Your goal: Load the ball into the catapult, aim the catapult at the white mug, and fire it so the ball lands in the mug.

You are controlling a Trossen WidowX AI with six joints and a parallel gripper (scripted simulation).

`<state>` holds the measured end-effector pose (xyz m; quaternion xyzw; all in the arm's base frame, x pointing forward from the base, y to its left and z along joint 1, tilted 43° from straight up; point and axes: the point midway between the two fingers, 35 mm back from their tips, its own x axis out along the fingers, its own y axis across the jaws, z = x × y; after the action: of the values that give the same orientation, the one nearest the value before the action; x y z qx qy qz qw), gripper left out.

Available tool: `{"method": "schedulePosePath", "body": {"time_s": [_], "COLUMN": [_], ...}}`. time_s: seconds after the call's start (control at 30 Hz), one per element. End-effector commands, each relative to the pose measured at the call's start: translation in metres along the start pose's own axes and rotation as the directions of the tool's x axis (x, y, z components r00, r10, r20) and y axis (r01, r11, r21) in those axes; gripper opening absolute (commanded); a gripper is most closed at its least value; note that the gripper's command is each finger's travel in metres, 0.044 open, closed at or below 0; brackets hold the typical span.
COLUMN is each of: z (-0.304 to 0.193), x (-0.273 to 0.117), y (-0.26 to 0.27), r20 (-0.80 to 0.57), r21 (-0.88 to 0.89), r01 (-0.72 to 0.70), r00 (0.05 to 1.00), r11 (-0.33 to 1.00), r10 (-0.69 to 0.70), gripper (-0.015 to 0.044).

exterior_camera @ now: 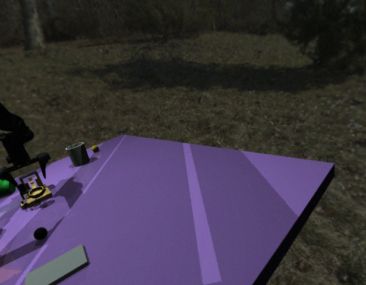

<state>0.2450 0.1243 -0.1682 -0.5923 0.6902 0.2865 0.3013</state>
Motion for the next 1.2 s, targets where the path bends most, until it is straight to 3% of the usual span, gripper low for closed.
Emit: {"method": "schedulePosePath", "body": {"time_s": [0.0, 0.33, 0.7, 0.9, 1.03, 1.17], "z": [-0.001, -0.002, -0.001, -0.001, 0.000, -0.001], "x": [0.007, 0.020, 0.017, 0.017, -0.021, -0.032], "y": [0.001, 0.001, 0.001, 0.001, 0.001, 0.002], "r20": [-0.004, -0.005, -0.002, -0.002, -0.001, -0.001], "r21": [-0.006, -0.006, 0.000, 0.000, -0.001, -0.001], "r01": [0.001, 0.001, -0.001, -0.001, -0.003, -0.004], "r00": [1.000, 1.000, 1.000, 1.000, 1.000, 1.000], "r11": [1.000, 1.000, 1.000, 1.000, 1.000, 1.000], "r10": [-0.001, -0.001, 0.001, 0.001, 0.003, 0.004], "gripper": [0.0440, 0.0440, 0.0151, 0.0111, 0.0006, 0.0000]}}
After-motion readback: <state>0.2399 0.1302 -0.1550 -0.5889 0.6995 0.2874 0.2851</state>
